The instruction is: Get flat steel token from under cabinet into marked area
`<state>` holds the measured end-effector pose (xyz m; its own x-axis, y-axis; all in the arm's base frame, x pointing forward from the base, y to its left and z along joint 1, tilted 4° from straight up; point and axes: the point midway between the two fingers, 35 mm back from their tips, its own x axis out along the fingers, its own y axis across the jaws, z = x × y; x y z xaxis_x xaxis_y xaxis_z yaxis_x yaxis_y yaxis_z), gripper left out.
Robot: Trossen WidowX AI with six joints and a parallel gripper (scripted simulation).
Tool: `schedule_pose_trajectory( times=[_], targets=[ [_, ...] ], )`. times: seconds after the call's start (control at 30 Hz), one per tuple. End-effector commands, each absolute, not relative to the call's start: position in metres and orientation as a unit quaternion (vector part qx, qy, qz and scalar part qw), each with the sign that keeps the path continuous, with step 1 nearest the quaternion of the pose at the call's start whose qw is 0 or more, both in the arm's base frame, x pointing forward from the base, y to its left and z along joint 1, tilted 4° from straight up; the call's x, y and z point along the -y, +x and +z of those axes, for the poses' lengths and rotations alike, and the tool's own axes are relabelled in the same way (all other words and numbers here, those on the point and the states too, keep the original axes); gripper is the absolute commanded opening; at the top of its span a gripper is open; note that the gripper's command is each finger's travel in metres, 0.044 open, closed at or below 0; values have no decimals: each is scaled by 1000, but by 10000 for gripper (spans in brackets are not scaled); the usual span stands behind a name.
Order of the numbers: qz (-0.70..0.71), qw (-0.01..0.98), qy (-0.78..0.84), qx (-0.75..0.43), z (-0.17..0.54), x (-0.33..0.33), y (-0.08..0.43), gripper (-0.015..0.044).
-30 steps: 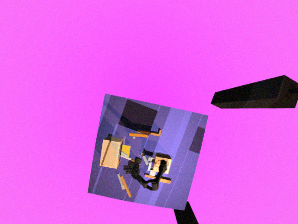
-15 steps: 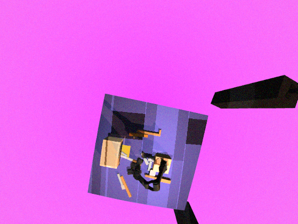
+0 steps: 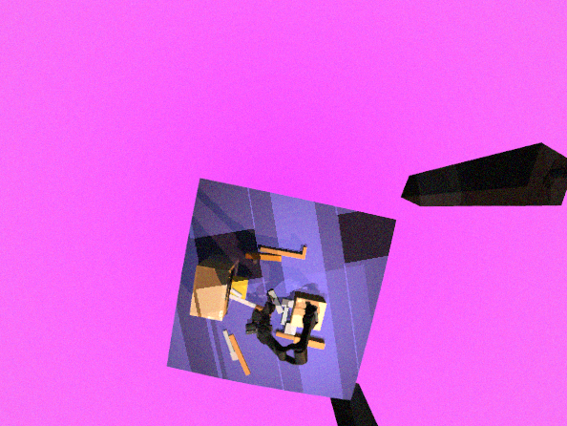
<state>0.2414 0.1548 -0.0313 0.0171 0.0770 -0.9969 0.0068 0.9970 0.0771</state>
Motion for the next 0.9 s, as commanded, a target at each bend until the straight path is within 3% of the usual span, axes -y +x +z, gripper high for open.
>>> schedule_pose_trajectory(
  times=[0.0,0.87],
  targets=[
    [23,712,29,-702,-32,-154,234,0],
    [23,711,29,-702,-33,-159,199,0]
  ],
)
